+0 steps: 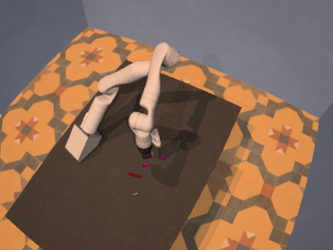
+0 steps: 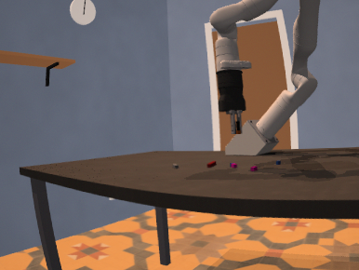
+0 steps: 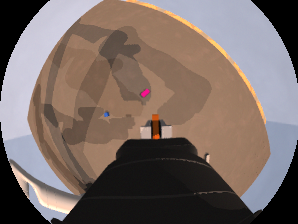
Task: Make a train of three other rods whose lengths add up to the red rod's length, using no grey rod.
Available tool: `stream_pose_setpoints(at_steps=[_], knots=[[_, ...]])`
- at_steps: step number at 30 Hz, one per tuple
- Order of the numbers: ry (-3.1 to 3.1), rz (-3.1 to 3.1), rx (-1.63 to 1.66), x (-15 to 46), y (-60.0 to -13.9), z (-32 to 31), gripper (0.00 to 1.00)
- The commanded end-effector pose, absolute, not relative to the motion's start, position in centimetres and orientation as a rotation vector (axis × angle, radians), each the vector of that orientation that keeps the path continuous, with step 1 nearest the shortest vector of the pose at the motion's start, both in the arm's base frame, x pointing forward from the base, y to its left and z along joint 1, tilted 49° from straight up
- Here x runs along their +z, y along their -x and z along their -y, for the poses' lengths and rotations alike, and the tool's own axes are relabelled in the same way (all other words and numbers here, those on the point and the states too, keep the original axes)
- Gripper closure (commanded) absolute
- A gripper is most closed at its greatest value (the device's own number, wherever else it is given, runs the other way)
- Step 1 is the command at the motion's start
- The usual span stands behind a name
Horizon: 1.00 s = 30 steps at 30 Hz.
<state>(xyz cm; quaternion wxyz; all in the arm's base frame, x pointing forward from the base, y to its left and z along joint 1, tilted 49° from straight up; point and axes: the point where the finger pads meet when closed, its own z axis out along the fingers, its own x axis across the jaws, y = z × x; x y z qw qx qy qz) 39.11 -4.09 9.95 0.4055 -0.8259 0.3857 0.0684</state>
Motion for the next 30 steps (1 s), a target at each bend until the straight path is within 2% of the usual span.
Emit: stream_pose_setpoints(at_steps=[1, 30], knots=[[2.083, -0.973, 0.177, 9.6, -39.1, 3.6, 0.76], [2.083, -0.973, 0.177, 4.5, -40.8, -2.0, 0.76]])
